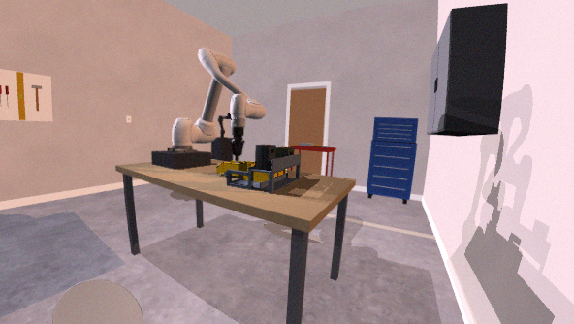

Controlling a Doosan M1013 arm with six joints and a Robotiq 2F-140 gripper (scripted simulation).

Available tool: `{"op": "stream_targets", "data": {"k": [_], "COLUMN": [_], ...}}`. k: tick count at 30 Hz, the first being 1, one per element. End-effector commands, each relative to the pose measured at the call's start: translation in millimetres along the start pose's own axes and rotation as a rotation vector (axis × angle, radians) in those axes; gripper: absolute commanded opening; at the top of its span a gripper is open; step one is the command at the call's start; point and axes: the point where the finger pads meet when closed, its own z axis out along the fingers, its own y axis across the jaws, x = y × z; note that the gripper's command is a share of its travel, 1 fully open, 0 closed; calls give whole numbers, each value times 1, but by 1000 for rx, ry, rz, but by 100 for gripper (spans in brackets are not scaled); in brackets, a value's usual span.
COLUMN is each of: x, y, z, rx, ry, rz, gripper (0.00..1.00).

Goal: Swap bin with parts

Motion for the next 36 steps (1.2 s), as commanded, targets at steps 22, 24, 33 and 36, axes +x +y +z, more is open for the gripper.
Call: {"op": "stream_targets", "data": {"k": [22,24,33,36], "x": [1,1,1,1], "y": [-1,-1,-1,-1], "z": [-10,-11,-18,-19], "rx": [0,0,0,0], "ry": [2,2,2,2], "rz": [-2,-2,-2,-2], "gripper": [10,10,10,10]}}
